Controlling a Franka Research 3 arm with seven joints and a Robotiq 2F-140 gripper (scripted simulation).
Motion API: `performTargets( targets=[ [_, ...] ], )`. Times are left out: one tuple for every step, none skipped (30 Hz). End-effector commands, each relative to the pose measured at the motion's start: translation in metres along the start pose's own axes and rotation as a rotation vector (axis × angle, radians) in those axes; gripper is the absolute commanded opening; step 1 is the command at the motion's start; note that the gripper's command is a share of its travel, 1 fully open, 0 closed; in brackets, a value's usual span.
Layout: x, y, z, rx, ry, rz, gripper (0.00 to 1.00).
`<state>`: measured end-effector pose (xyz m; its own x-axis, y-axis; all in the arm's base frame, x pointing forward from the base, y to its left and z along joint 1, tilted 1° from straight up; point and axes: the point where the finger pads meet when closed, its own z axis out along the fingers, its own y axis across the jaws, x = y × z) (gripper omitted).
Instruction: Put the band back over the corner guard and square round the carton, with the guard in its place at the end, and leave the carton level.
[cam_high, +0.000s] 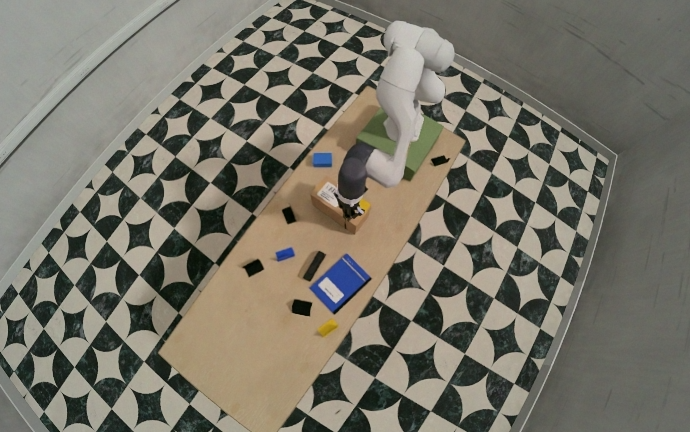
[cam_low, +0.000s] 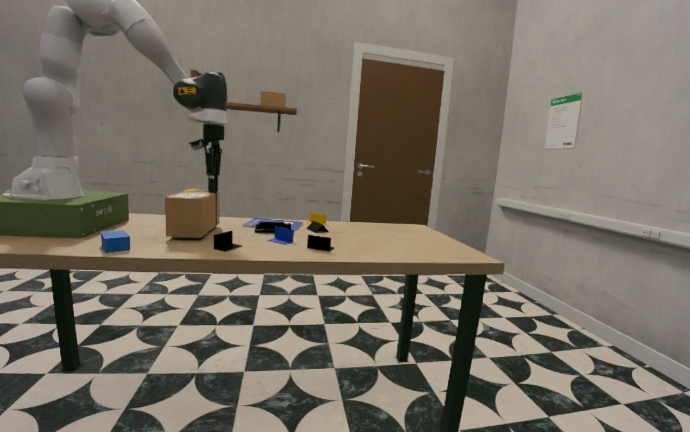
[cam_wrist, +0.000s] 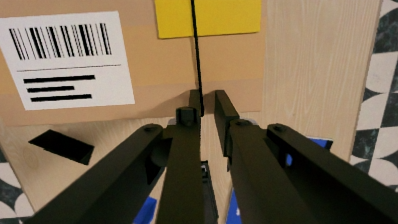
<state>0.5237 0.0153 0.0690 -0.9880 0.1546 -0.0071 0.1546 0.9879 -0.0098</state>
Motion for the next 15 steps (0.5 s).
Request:
performTargets(
  targets=[
    [0.000,0.001,-0.001,0.000,0.002,0.003,0.18],
    [0.000,0.001,-0.001,0.000,0.002,0.003,0.18],
    [0.000,0.001,-0.002,0.000,0.002,0.003,0.18],
    [0.000,0.001,-0.002,0.000,0.002,0.003,0.18],
    [0.000,0.001,-0.003,0.000,0.002,0.003,0.18],
    [0.000,0.001,-0.004,0.000,0.002,0.003,0.18],
    [0.000,0.001,-0.005,0.000,0.002,0.003,0.18],
    [0.000,0.001,-0.006,0.000,0.002,0.003,0.18],
    [0.000,0.001,-0.007,0.000,0.002,0.003,0.18],
    [0.000,0.001,-0.008,0.000,0.002,0.003,0.18],
    [0.000,0.001,-0.008,0.000,0.002,0.003,0.18],
    [0.000,0.001,-0.008,0.000,0.002,0.003,0.18],
    [0.000,0.001,-0.010,0.000,0.002,0.003,0.18],
    [0.000,0.001,-0.011,0.000,0.002,0.003,0.18],
    [0.000,0.001,-0.013,0.000,0.002,0.003,0.18]
  ],
)
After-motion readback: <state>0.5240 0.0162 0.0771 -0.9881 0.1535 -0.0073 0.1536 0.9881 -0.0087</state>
